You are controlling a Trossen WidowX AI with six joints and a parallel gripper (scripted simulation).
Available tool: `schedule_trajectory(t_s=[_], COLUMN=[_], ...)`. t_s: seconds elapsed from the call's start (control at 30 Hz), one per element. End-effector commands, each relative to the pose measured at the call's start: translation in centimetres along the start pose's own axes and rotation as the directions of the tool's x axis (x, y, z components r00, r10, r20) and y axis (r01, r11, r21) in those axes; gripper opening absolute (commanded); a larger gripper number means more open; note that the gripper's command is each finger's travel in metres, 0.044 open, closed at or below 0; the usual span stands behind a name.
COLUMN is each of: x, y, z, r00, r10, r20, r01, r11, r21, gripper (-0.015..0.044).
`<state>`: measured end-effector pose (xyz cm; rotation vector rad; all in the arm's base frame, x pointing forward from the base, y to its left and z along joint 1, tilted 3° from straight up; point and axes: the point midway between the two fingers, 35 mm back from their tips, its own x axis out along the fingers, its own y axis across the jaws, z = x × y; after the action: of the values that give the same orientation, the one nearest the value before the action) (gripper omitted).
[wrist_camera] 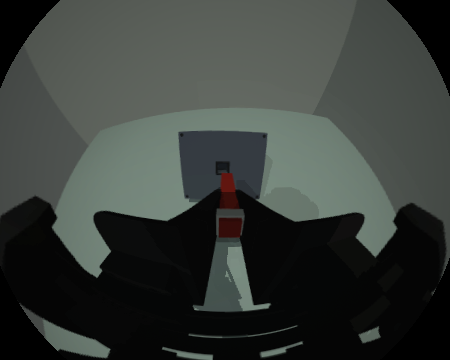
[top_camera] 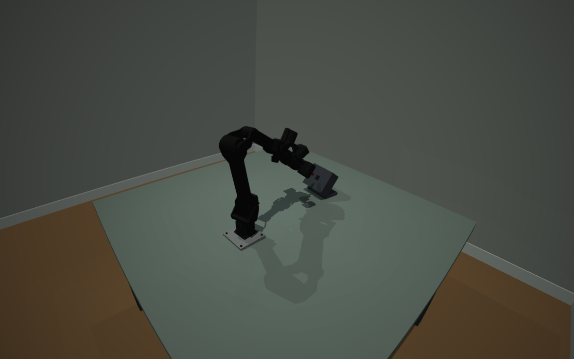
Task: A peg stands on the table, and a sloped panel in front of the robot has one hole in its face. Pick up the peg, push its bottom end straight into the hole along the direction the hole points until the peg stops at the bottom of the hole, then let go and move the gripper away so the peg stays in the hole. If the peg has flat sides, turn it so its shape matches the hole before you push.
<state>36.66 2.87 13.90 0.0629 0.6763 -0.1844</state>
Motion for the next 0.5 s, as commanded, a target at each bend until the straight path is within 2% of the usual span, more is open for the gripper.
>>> schedule_trajectory(t_s=[0.0,0.47], x=[0.5,1.5], y=[0.2,0.4], z=[-0.1,-0.2], r00=[1.000,1.000], r10=[0.006,0.014], r20=[0.004,0.017], r01=[-0.006,-0.014], r11=[1.000,1.000], r21=[-0.006,-0.008], gripper=[0.0000,0.0000])
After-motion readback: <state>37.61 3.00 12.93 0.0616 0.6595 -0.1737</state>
